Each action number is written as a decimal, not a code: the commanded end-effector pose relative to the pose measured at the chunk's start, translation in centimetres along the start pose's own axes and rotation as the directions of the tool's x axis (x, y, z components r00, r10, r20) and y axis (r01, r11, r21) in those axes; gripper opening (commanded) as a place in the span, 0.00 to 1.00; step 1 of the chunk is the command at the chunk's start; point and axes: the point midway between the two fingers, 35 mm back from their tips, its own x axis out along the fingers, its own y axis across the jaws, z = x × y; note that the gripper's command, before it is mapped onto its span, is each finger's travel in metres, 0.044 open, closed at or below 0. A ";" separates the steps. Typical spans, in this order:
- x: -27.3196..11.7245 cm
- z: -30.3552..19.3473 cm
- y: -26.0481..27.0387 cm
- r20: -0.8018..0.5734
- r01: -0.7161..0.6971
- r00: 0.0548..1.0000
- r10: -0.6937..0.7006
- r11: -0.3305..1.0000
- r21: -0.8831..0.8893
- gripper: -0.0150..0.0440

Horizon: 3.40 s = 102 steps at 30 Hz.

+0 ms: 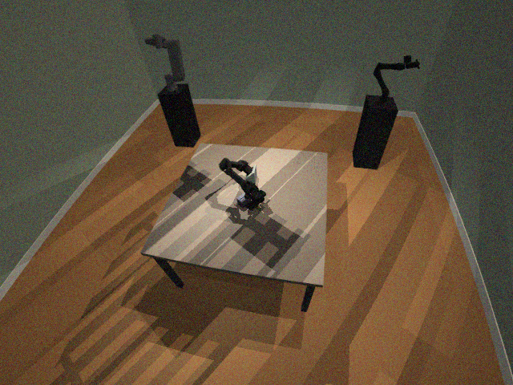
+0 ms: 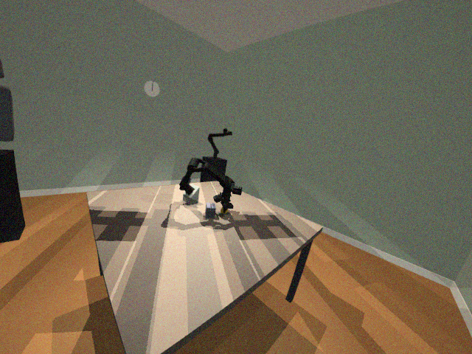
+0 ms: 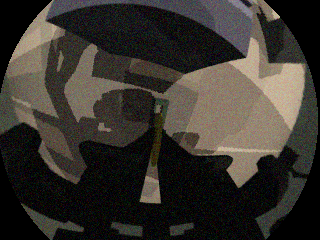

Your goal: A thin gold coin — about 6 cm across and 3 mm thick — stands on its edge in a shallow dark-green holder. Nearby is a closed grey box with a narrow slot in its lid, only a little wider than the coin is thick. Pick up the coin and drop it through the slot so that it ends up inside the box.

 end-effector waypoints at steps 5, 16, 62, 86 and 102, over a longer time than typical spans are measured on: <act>0.0 0.0 0.0 0.002 -0.002 1.000 0.002 1.000 -0.003 0.25; -2.5 -0.3 0.1 -0.002 -0.001 1.000 0.001 1.000 -0.005 0.25; -9.5 0.3 0.2 -0.002 0.000 1.000 -0.001 0.860 -0.510 0.25; -9.6 0.9 0.5 -0.002 -0.001 1.000 -0.001 0.211 -0.978 0.25; -9.7 2.3 0.9 -0.001 -0.001 1.000 -0.001 0.126 -0.992 0.25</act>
